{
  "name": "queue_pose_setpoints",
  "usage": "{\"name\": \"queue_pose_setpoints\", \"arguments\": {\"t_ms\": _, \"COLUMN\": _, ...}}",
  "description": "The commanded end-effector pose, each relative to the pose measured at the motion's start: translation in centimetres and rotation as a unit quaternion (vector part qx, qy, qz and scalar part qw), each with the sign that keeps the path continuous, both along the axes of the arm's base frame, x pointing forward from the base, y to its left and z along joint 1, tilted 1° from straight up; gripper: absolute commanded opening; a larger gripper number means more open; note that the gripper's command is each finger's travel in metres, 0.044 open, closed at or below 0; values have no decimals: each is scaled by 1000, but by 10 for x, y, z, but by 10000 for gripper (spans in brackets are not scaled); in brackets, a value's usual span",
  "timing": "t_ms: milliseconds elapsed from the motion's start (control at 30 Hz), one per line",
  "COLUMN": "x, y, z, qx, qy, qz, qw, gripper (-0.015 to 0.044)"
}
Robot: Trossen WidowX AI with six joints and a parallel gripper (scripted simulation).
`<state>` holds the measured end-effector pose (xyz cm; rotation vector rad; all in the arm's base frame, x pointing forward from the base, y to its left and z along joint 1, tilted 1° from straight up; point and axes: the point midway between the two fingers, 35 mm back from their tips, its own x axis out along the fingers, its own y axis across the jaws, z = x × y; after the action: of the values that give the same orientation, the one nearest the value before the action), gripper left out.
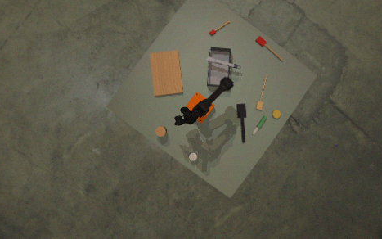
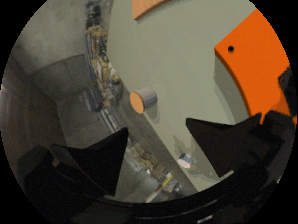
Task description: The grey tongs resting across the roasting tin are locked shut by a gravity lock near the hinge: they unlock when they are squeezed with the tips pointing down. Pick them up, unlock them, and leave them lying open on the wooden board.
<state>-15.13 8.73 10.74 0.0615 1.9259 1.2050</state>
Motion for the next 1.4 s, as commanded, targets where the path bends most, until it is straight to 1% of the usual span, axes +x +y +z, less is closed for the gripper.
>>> {"name": "queue_pose_setpoints", "arguments": {"t_ms": 0, "x": 0, "y": 0, "z": 0, "qx": 0, "qy": -1, "qz": -1, "qw": 1000, "gripper": 374}}
{"name": "queue_pose_setpoints", "arguments": {"t_ms": 133, "x": 6, "y": 14, "z": 4, "qx": 1, "qy": -11, "qz": -37, "qw": 999, "gripper": 269}}
{"name": "queue_pose_setpoints", "arguments": {"t_ms": 167, "x": 8, "y": 21, "z": 5, "qx": 2, "qy": -15, "qz": -53, "qw": 998, "gripper": 260}}
{"name": "queue_pose_setpoints", "arguments": {"t_ms": 500, "x": 58, "y": 90, "z": 19, "qx": -9, "qy": -65, "qz": -238, "qw": 969, "gripper": 260}}
{"name": "queue_pose_setpoints", "arguments": {"t_ms": 700, "x": 105, "y": 125, "z": 25, "qx": -26, "qy": -87, "qz": -344, "qw": 935, "gripper": 260}}
{"name": "queue_pose_setpoints", "arguments": {"t_ms": 867, "x": 154, "y": 146, "z": 28, "qx": -44, "qy": -100, "qz": -427, "qw": 898, "gripper": 260}}
{"name": "queue_pose_setpoints", "arguments": {"t_ms": 1133, "x": 248, "y": 155, "z": 27, "qx": -80, "qy": -115, "qz": -549, "qw": 824, "gripper": 260}}
{"name": "queue_pose_setpoints", "arguments": {"t_ms": 1367, "x": 337, "y": 132, "z": 23, "qx": -109, "qy": -116, "qz": -646, "qw": 747, "gripper": 260}}
